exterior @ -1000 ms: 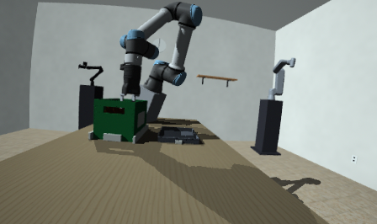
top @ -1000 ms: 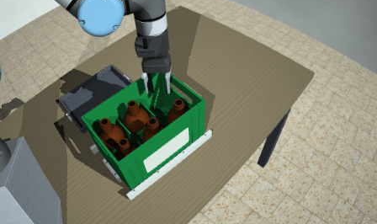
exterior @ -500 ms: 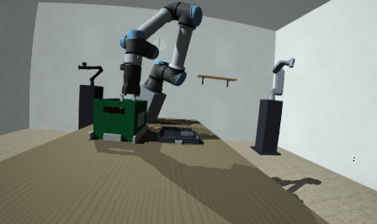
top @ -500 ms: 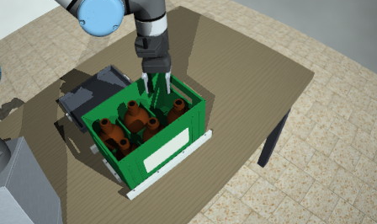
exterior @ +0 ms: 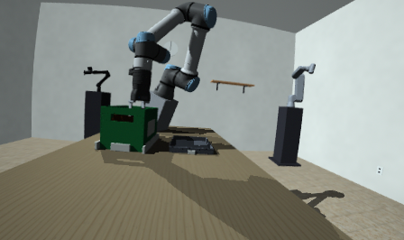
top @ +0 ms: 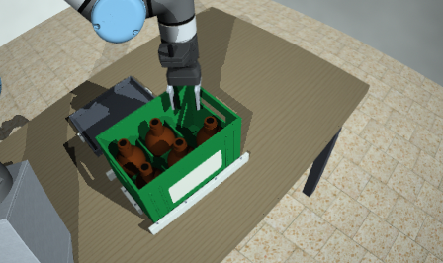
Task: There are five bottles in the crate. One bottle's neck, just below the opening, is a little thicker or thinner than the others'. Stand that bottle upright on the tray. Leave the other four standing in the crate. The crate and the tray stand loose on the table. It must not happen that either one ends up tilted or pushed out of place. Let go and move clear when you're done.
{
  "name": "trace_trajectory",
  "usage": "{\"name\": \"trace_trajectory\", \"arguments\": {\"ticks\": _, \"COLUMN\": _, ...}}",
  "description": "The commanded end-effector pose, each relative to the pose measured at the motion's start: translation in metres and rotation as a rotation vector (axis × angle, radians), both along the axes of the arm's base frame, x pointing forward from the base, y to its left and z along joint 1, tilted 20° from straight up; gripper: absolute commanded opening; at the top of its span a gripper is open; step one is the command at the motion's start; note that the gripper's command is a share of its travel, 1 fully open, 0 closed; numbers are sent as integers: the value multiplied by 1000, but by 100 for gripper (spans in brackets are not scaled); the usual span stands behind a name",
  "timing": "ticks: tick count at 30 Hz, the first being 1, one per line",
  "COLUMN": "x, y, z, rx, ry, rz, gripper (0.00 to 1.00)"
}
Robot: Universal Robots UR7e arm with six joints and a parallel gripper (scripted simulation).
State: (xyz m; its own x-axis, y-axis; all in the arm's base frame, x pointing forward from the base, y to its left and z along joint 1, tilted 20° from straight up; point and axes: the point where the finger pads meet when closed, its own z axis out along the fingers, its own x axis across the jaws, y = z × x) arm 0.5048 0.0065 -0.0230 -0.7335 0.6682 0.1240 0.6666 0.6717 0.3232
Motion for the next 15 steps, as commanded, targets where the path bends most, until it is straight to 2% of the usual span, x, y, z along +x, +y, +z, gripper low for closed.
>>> {"name": "trace_trajectory", "arguments": {"ticks": 1, "x": 0, "y": 0, "z": 0, "rx": 0, "ry": -1, "rz": 0, "gripper": 100}}
{"name": "trace_trajectory", "arguments": {"ticks": 5, "x": 0, "y": 0, "z": 0, "rx": 0, "ry": -1, "rz": 0, "gripper": 100}}
{"name": "trace_trajectory", "arguments": {"ticks": 6, "x": 0, "y": 0, "z": 0, "rx": 0, "ry": -1, "rz": 0, "gripper": 0}}
{"name": "trace_trajectory", "arguments": {"ticks": 15, "x": 0, "y": 0, "z": 0, "rx": 0, "ry": -1, "rz": 0, "gripper": 0}}
